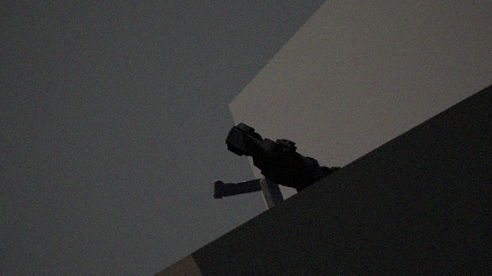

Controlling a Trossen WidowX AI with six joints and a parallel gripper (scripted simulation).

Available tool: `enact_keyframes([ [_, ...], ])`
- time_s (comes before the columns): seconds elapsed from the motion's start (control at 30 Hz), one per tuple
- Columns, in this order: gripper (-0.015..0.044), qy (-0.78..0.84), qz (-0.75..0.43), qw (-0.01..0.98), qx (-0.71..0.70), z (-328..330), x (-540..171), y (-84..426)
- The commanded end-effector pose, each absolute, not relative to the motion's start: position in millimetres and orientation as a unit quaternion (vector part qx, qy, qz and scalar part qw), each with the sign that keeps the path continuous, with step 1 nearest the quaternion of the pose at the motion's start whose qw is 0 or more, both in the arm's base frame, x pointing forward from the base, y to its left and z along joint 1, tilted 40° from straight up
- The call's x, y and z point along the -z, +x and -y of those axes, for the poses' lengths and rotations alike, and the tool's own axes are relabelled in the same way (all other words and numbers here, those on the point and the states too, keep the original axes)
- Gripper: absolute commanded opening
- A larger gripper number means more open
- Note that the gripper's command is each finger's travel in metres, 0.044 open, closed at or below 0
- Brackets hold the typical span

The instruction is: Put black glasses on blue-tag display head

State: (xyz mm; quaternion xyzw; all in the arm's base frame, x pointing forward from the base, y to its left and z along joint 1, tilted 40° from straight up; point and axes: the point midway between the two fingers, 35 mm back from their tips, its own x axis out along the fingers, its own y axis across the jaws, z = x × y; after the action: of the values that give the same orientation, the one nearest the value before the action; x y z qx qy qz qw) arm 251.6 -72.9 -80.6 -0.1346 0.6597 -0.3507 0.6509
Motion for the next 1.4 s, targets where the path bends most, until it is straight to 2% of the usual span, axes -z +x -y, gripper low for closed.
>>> enact_keyframes([
  [0.0, 0.0108, -0.134, -0.66, 0.651, 0.35, 68.7, 81.8, 253.3],
  [0.3, 0.0108, -0.136, -0.661, 0.65, 0.349, 63.3, 82.0, 253.9],
  [0.53, 0.0108, -0.135, -0.662, 0.65, 0.349, 42.0, 39.6, 256.7],
  [0.7, 0.0108, -0.135, -0.662, 0.65, 0.349, 41.1, 37.7, 256.6],
  [0.83, 0.02, -0.14, -0.663, 0.648, 0.348, 44.1, 43.7, 255.2],
  [1.13, 0.02, -0.136, -0.662, 0.65, 0.348, 39.9, 41.1, 259.6],
  [1.2, 0.0148, -0.136, -0.662, 0.65, 0.348, 39.9, 41.1, 259.6],
  [1.37, 0.014, -0.136, -0.662, 0.65, 0.348, 39.9, 41.1, 259.6],
])
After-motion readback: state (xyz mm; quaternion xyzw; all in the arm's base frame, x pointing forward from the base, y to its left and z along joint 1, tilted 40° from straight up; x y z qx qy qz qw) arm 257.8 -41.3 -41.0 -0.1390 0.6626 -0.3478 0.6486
